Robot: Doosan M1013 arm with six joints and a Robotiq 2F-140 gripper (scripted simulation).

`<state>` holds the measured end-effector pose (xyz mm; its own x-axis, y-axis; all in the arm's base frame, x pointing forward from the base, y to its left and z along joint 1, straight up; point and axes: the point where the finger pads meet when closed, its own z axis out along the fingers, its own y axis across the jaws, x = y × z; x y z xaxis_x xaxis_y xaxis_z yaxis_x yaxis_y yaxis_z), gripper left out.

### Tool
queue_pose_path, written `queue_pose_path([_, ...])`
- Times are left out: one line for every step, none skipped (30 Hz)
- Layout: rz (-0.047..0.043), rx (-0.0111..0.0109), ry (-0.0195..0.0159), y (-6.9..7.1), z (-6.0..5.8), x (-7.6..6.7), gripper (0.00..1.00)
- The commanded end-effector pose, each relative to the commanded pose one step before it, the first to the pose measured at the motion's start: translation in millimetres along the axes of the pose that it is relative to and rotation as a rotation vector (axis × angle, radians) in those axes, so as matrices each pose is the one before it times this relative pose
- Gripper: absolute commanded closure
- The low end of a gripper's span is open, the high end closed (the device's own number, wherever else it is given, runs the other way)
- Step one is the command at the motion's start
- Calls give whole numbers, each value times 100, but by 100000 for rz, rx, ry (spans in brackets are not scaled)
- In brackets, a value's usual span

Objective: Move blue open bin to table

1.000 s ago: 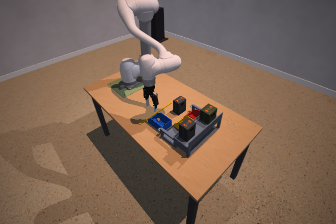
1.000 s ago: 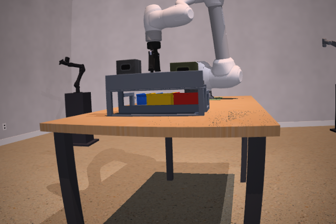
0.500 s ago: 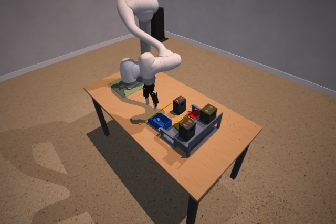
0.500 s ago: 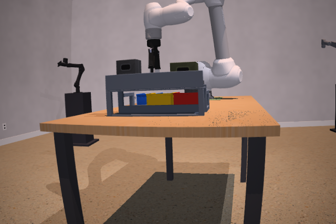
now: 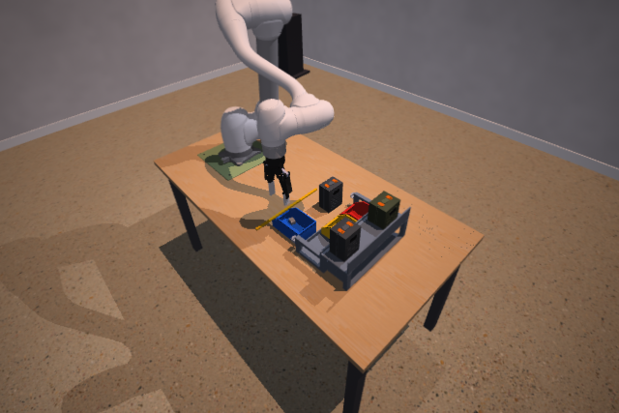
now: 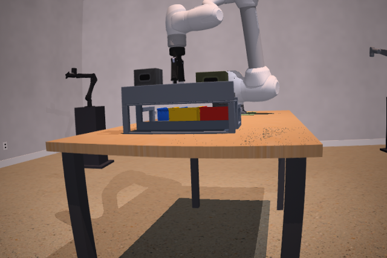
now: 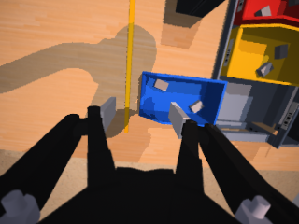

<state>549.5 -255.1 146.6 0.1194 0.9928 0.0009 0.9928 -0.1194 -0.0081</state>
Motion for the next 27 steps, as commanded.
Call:
queue_pose_path([-1, -5, 23, 6, 1, 3, 43])
queue_pose_path([0, 0, 0, 0, 0, 0, 43])
queue_pose_path([0, 0, 0, 0, 0, 0, 43])
queue_pose_path([0, 0, 0, 0, 0, 0, 43])
queue_pose_path([0, 0, 0, 0, 0, 0, 43])
queue_pose_path([0, 0, 0, 0, 0, 0, 43])
queue_pose_path([0, 0, 0, 0, 0, 0, 43])
queue_pose_path([0, 0, 0, 0, 0, 0, 43])
queue_pose_path([0, -1, 0, 0, 87, 0, 43])
queue_pose_path([0, 0, 0, 0, 88, 0, 43])
queue_pose_path([0, 0, 0, 0, 88, 0, 43])
queue_pose_path([0, 0, 0, 0, 88, 0, 43])
queue_pose_path([0, 0, 0, 0, 88, 0, 43])
queue_pose_path([0, 0, 0, 0, 0, 0, 43])
queue_pose_path([0, 0, 0, 0, 0, 0, 43])
queue_pose_path([0, 0, 0, 0, 0, 0, 43])
queue_pose_path([0, 0, 0, 0, 0, 0, 43])
queue_pose_path([0, 0, 0, 0, 0, 0, 43])
queue_pose_path([0, 0, 0, 0, 0, 0, 43])
queue_pose_path([0, 0, 0, 0, 0, 0, 43])
queue_pose_path([0, 0, 0, 0, 0, 0, 43])
queue_pose_path([0, 0, 0, 0, 0, 0, 43])
queue_pose_path([0, 0, 0, 0, 0, 0, 43])
queue_pose_path([0, 0, 0, 0, 0, 0, 43])
queue_pose_path([0, 0, 0, 0, 0, 0, 43])
queue_pose_path([0, -1, 0, 0, 44, 0, 43])
queue_pose_path([0, 0, 0, 0, 44, 0, 43])
